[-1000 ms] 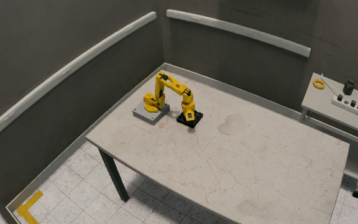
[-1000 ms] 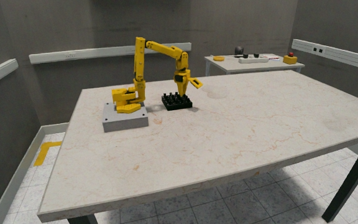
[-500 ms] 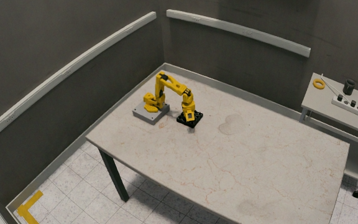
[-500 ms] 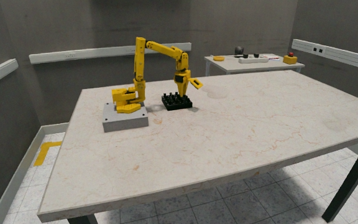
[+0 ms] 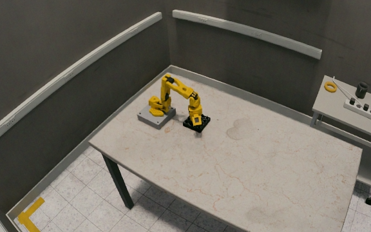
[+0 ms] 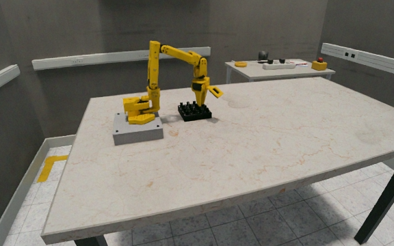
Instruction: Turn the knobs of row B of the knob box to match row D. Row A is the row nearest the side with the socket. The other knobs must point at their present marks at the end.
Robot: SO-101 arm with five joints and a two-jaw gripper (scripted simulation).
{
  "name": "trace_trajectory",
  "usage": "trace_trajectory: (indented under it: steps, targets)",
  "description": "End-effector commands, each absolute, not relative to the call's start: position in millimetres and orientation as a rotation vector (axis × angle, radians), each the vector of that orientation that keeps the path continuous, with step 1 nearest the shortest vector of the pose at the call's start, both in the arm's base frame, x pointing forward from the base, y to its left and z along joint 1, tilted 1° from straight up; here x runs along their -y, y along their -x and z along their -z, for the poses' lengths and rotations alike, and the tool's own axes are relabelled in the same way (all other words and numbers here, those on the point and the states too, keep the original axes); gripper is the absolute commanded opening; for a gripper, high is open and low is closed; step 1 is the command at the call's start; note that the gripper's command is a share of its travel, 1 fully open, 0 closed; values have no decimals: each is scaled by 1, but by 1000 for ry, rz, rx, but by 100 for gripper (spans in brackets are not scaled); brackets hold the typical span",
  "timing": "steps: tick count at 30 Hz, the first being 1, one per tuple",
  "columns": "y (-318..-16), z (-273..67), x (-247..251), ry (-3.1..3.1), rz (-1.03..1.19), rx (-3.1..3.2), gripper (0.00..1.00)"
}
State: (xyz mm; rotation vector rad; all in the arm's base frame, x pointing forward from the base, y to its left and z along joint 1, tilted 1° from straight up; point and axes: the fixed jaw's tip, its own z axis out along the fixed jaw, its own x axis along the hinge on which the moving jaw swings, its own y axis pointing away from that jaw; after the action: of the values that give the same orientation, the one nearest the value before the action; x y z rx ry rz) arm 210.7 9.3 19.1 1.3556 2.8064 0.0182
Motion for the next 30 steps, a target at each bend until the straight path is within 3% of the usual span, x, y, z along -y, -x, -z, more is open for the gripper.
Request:
trace_trajectory:
  steps: [1,30]
  targets:
    - [-208,-14,-7,-1392,-7,-2806,10]
    - [-206,-11,-5,-1392,-7,-2806,10]
